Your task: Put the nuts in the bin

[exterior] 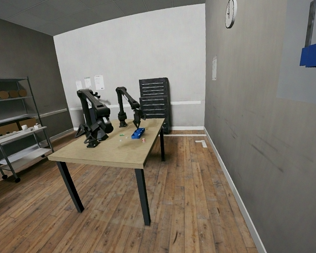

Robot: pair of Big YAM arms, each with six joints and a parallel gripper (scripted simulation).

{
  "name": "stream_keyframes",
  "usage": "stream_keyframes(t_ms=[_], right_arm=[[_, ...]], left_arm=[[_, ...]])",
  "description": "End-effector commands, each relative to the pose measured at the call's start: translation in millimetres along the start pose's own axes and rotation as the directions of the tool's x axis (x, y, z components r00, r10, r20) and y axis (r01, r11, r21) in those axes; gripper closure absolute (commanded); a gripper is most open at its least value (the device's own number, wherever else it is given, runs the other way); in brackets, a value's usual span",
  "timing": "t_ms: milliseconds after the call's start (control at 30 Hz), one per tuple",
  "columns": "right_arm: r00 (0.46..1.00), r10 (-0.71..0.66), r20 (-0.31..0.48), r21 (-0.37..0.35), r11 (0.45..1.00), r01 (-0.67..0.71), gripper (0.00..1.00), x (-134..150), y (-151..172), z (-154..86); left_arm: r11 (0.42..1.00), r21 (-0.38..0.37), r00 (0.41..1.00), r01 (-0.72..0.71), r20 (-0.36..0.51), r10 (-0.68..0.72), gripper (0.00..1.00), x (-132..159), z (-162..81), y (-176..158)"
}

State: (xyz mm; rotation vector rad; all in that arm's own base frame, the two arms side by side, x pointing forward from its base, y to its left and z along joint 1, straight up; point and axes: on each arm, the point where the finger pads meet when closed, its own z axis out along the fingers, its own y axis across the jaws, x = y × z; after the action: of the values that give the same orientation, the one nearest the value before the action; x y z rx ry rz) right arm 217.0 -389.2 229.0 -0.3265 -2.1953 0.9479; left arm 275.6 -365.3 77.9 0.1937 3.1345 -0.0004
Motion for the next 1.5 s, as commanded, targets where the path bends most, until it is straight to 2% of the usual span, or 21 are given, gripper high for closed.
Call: stream_keyframes(t_ms=[0,33,400,433,500,800,867,900,967,1167,1300,1467], right_arm=[[1.0,0.015,-0.003,-0.004,1.0,-0.015,0.0,3.3,-4.8,2.5],[1.0,0.015,-0.003,-0.004,1.0,-0.015,0.0,3.3,-4.8,2.5],[1.0,0.015,-0.003,-0.004,1.0,-0.015,0.0,3.3,-4.8,2.5],[1.0,0.015,-0.003,-0.004,1.0,-0.015,0.0,3.3,-4.8,2.5],[1.0,0.015,-0.003,-0.004,1.0,-0.015,0.0,3.3,-4.8,2.5],[1.0,0.015,-0.003,-0.004,1.0,-0.015,0.0,3.3,-4.8,2.5],[1.0,0.015,-0.003,-0.004,1.0,-0.015,0.0,3.3,-4.8,2.5],[1.0,0.015,-0.003,-0.004,1.0,-0.015,0.0,3.3,-4.8,2.5],[1.0,0.015,-0.003,-0.004,1.0,-0.015,0.0,3.3,-4.8,2.5],[1.0,0.015,-0.003,-0.004,1.0,-0.015,0.0,3.3,-4.8,2.5],[1.0,0.015,-0.003,-0.004,1.0,-0.015,0.0,3.3,-4.8,2.5],[1.0,0.015,-0.003,-0.004,1.0,-0.015,0.0,3.3,-4.8,2.5]], left_arm=[[1.0,0.014,1.0,-0.012,0.012,0.012,0.91,-11.4,-3.8,-0.5],[1.0,0.024,1.0,-0.013,0.023,0.012,0.91,-10.5,-11.2,-6.8],[1.0,0.024,1.0,-0.013,0.023,0.012,0.91,-10.9,-11.1,-7.4],[0.999,0.031,0.999,-0.028,0.03,0.027,0.91,-17.1,-12.2,-16.7],[1.0,0.0,1.0,-0.027,-0.002,0.027,0.91,-2.9,12.3,-1.7],[1.0,0.0,1.0,-0.023,-0.002,0.023,0.91,-2.5,36.4,-1.4],[1.0,0.0,1.0,-0.023,-0.002,0.023,0.91,-2.5,36.4,-1.4],[0.999,0.034,0.999,-0.024,0.033,0.023,0.91,-18.0,22.8,-17.2],[1.0,0.0,1.0,-0.023,-0.002,0.023,0.91,-2.7,44.1,-1.5],[1.0,-0.001,1.0,-0.023,-0.003,0.023,0.91,-2.1,59.9,-1.1],[1.0,0.023,1.0,-0.013,0.022,0.012,0.91,-11.3,43.5,-8.0],[1.0,0.023,1.0,-0.013,0.022,0.012,0.91,-11.3,43.4,-8.1]])
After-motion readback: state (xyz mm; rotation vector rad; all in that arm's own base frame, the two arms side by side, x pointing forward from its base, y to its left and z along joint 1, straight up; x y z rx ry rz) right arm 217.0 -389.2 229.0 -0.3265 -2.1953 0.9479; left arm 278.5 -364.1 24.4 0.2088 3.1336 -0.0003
